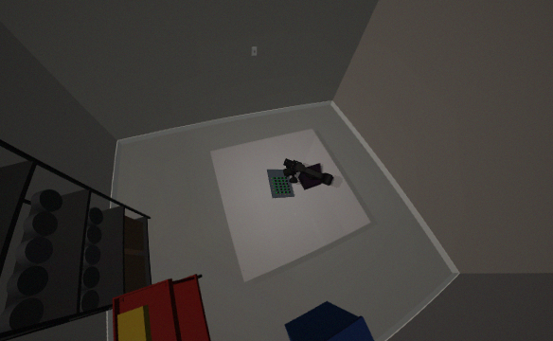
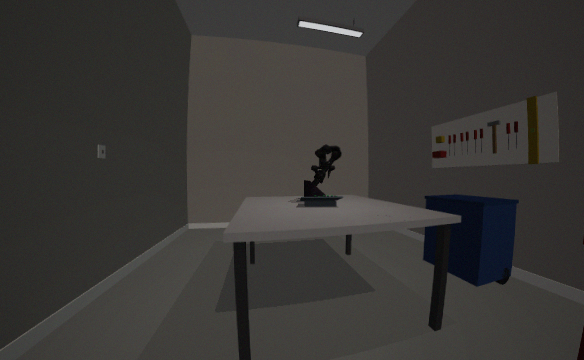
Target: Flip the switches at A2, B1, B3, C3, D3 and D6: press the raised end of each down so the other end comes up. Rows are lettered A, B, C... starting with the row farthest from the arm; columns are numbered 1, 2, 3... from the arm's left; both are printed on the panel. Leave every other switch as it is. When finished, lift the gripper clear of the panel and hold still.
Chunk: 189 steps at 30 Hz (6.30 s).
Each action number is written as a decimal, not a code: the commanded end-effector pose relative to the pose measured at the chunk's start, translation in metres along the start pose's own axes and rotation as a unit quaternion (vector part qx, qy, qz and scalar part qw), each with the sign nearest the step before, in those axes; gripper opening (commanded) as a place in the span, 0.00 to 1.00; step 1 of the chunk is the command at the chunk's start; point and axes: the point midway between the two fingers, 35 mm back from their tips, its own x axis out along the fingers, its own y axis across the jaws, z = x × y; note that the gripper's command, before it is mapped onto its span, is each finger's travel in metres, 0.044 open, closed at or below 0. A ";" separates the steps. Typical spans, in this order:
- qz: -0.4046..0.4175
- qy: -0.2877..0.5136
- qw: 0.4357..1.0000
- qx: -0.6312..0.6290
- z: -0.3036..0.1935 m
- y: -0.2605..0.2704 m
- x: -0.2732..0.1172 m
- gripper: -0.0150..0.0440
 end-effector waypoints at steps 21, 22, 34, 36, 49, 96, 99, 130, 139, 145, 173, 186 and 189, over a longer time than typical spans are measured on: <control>0.004 -0.014 1.000 0.003 0.081 0.047 0.119 0.25; 0.004 -0.014 1.000 0.003 0.081 0.047 0.119 0.25; 0.004 -0.014 1.000 0.003 0.082 0.047 0.131 0.25; 0.004 -0.014 1.000 0.003 0.082 0.047 0.134 0.25; 0.005 -0.014 1.000 0.002 0.082 0.047 0.143 0.25; 0.005 -0.014 1.000 0.002 0.083 0.047 0.147 0.25; 0.005 -0.014 1.000 0.002 0.083 0.047 0.147 0.25; 0.003 -0.026 1.000 0.003 0.055 0.061 0.085 0.25; 0.003 -0.028 1.000 0.003 0.021 0.077 0.095 0.25; 0.005 -0.039 0.999 0.004 0.021 0.078 0.122 0.25; 0.005 -0.039 0.999 0.004 0.022 0.078 0.146 0.25; 0.005 -0.039 0.999 0.004 0.022 0.078 0.146 0.25; 0.005 -0.039 0.999 0.004 0.022 0.078 0.146 0.25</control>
